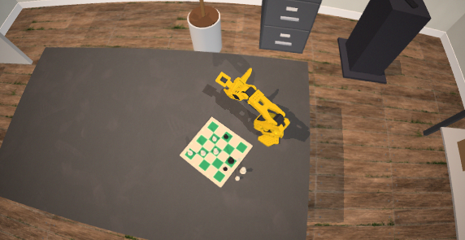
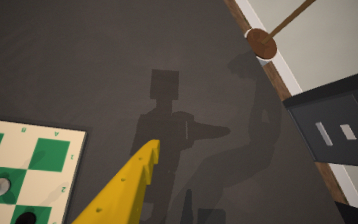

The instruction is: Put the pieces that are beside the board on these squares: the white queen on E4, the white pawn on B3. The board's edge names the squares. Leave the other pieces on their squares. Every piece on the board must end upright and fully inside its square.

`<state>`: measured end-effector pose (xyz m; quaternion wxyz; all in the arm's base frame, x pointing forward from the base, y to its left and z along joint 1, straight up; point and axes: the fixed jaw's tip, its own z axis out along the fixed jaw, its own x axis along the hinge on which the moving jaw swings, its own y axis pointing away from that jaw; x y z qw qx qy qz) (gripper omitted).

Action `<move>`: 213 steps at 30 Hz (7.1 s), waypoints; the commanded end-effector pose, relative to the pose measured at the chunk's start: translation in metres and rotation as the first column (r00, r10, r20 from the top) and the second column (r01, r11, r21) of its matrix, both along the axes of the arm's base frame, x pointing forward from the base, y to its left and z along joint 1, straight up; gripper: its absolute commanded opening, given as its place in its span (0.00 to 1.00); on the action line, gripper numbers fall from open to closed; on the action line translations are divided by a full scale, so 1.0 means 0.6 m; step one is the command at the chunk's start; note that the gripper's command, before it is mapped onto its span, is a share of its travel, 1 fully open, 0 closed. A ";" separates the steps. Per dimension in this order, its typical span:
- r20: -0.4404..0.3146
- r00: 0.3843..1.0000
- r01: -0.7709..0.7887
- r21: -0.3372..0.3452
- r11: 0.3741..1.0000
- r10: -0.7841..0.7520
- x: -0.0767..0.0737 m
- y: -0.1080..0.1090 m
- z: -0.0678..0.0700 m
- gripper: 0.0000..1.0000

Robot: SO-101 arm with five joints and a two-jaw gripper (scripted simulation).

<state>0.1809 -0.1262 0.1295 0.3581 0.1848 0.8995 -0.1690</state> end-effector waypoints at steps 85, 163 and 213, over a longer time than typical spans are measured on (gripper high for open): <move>0.117 0.836 -0.541 0.006 0.841 0.536 -0.004 0.220 0.033 0.72; 0.183 0.366 -0.931 0.065 0.360 0.912 -0.131 0.365 0.038 0.37; -0.350 0.680 -0.547 0.343 0.764 0.644 0.149 0.330 -0.036 0.00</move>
